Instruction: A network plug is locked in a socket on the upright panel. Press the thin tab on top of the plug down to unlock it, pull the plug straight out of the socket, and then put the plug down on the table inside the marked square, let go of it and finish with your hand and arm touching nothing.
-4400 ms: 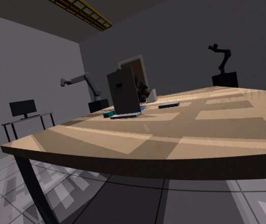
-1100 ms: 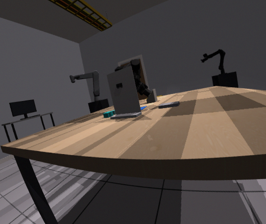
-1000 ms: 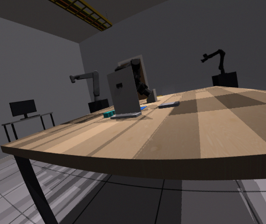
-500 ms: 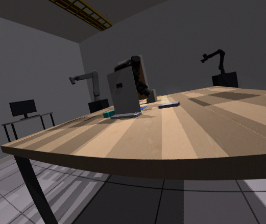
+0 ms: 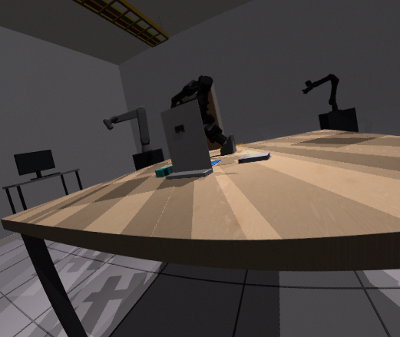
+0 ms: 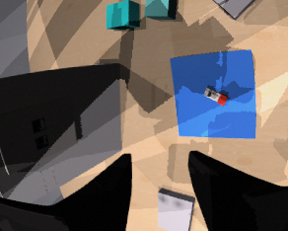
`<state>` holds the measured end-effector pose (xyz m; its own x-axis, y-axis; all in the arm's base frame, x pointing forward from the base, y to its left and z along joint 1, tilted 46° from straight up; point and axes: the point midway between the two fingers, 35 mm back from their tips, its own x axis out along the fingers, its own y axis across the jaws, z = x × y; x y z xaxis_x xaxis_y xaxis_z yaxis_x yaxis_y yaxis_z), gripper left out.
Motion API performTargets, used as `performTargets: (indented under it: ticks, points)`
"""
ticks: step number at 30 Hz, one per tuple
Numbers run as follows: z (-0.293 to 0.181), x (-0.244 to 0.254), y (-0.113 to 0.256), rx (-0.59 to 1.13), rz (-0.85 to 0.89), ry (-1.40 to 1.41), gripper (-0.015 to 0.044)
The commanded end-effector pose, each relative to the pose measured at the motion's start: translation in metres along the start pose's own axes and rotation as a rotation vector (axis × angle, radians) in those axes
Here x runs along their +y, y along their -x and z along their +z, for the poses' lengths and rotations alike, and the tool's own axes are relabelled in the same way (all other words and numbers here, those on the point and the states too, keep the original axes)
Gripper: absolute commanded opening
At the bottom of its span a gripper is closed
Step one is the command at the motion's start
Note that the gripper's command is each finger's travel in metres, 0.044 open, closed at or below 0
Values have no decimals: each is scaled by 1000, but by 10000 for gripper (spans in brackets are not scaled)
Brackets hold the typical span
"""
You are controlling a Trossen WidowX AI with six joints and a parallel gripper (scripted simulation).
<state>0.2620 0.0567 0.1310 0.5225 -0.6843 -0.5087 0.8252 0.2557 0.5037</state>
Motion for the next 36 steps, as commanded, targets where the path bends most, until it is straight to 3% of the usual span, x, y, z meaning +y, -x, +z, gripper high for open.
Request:
performTargets:
  ticks: [1,16,27,36]
  points:
    - [-1,7,11,4,-2,-4,156]
    - [3,25,44,-6,7,-6,156]
    - [3,25,44,-6,7,-6,440]
    - [3,25,44,-6,7,-6,440]
